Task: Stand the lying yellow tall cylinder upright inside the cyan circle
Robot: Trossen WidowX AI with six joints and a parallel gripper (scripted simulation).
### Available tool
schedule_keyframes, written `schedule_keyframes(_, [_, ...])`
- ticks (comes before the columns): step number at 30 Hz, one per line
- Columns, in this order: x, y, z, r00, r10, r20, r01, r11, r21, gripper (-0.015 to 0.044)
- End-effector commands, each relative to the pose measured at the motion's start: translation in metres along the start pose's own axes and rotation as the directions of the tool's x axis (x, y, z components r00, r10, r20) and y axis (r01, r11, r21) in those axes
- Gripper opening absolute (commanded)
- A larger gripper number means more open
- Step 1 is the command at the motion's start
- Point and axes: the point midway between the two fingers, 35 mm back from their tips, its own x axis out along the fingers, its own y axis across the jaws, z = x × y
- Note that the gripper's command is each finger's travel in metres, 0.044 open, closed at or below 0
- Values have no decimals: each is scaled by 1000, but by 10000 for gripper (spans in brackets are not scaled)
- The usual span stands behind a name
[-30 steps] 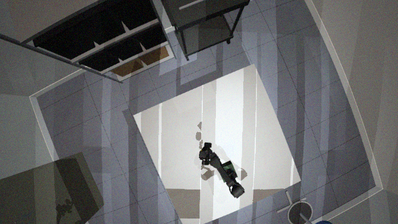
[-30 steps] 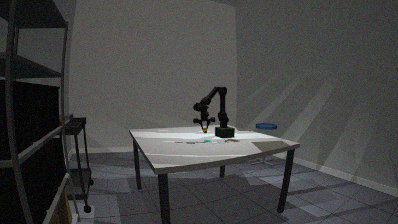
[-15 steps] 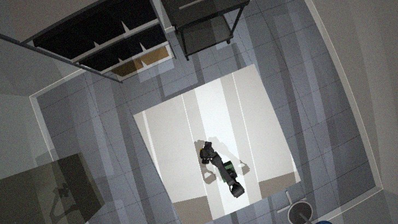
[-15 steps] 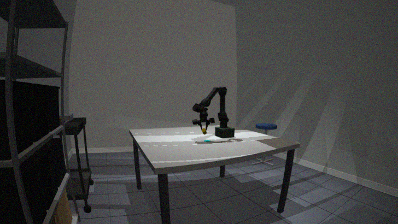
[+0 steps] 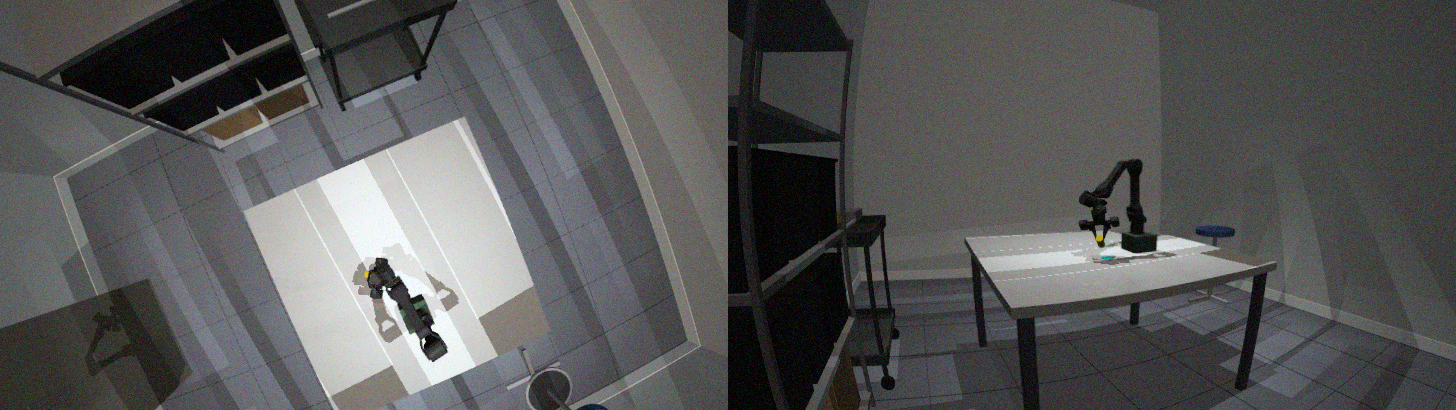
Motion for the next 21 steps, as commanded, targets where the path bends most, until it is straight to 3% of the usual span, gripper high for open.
schedule_keyframes(1, [1, -1, -1, 1000, 5, 25, -5, 1000, 9, 105])
schedule_keyframes(21, [0, -7, -2, 987, 16, 162, -19, 1000, 19, 105])
